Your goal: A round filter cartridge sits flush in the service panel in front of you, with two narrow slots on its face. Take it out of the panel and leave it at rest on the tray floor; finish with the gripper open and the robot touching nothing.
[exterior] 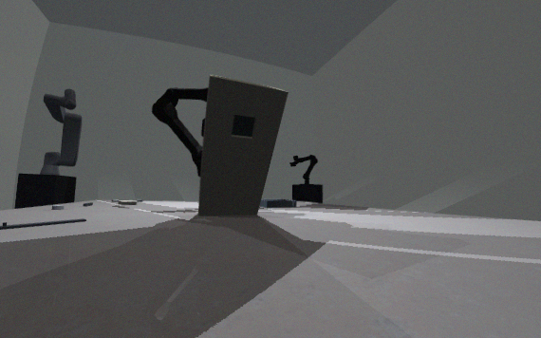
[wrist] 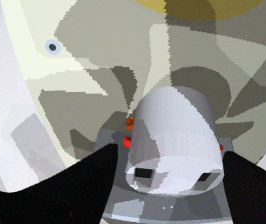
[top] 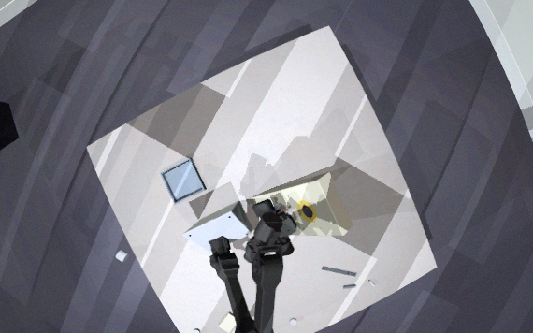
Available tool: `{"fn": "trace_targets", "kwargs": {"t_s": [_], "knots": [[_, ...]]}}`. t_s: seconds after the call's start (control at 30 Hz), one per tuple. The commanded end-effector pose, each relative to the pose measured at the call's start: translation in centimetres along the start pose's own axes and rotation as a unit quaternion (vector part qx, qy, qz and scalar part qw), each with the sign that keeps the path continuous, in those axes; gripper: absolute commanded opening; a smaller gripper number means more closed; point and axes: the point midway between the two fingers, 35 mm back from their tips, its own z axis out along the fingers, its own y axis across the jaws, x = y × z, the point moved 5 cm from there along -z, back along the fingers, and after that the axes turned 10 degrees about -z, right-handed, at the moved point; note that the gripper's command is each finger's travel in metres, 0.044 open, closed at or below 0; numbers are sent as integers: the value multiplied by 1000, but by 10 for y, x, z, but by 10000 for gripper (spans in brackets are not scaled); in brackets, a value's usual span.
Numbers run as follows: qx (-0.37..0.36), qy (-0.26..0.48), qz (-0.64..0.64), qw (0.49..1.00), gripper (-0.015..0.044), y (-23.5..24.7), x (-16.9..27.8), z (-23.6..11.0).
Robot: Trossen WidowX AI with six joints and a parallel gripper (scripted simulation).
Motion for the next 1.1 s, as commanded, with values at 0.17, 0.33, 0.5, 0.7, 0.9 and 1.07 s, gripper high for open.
{"fn": "trace_targets", "kwargs": {"t_s": [0.17,0.33,0.5,0.7,0.9,1.07], "knots": [[0,0,1,1000,211,0,0,0],[0,0,1,1000,159,0,0,0],[0,0,1,1000,27,-1,-5,-2],[0,0,0,1000,0,-4,-22,-10],[-4,0,-1,1000,0,-2,-26,-32],[-6,1,-2,1000,0,-1,-28,-58]]}}
